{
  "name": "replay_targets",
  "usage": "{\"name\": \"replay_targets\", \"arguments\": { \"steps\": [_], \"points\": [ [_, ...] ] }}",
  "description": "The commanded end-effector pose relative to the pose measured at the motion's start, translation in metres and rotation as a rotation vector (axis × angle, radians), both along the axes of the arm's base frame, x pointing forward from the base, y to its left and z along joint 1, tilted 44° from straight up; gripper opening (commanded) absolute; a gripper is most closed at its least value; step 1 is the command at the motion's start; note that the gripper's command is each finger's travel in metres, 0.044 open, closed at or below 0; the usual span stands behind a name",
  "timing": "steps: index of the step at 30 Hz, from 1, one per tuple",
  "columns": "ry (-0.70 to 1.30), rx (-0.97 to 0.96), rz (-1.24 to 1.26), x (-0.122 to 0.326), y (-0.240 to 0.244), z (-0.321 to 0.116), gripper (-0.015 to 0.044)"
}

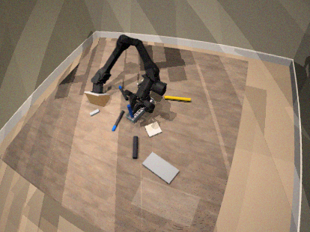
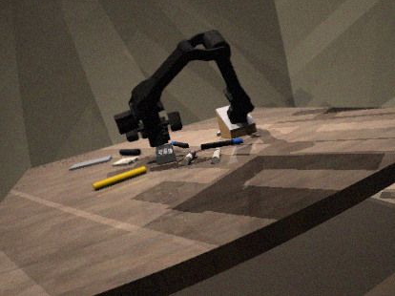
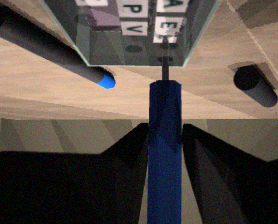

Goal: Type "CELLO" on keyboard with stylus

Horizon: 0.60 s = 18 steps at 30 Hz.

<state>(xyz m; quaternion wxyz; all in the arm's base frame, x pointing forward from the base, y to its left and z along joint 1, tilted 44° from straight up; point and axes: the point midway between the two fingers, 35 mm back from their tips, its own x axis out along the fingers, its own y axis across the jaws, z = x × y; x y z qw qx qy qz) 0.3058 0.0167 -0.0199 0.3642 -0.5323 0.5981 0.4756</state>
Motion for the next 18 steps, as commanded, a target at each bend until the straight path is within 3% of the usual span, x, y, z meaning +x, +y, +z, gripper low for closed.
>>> {"name": "replay_targets", "arguments": {
  "steps": [1,18],
  "points": [
    [-0.001,0.006,-0.002,0.000,0.001,0.000,0.0081],
    [-0.001,0.004,-0.002,0.006,-0.025,0.027,0.0081]
  ]
}}
